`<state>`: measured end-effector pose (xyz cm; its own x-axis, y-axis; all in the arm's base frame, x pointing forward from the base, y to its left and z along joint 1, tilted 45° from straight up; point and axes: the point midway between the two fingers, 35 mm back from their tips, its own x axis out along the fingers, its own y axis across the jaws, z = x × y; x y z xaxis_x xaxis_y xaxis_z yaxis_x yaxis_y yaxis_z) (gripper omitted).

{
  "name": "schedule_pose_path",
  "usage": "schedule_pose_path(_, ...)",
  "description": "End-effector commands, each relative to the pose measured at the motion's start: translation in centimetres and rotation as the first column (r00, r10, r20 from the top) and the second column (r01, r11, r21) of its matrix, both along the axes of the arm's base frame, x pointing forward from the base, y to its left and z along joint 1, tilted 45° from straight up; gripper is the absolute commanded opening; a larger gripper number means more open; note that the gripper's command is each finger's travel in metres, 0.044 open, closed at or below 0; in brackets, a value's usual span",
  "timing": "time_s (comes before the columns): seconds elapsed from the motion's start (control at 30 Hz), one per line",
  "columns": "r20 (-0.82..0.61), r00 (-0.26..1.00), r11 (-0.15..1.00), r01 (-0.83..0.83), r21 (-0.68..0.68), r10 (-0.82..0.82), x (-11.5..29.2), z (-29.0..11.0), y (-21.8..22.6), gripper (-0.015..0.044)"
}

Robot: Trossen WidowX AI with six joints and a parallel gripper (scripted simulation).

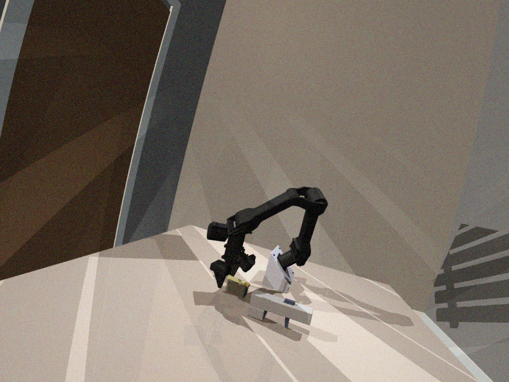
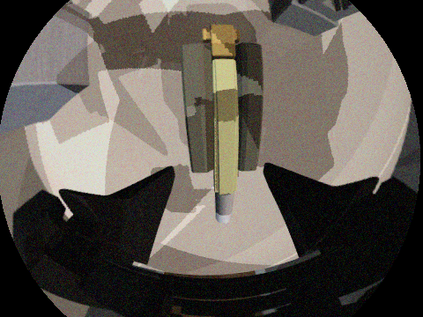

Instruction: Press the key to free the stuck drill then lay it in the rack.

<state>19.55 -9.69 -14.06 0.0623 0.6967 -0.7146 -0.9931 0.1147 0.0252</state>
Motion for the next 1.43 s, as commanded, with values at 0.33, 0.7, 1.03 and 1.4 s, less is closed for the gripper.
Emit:
schedule_pose_path(0.33,0.003,1.0,1.0,0.002,-0.008,-0.001,-0.3,3.9,-4.0,0.044)
schedule_pose_path(0.7,-0.013,0.996,0.994,0.091,-0.066,-0.092,-1.0,5.2,-7.9,0.044)
schedule_pose_path(1.03,-0.058,0.889,0.854,0.416,-0.312,-0.455,-7.3,8.7,-19.5,0.044)
schedule_pose_path(1.4,-0.043,0.598,0.509,0.641,-0.574,-0.801,-20.0,15.3,-27.9,0.044)
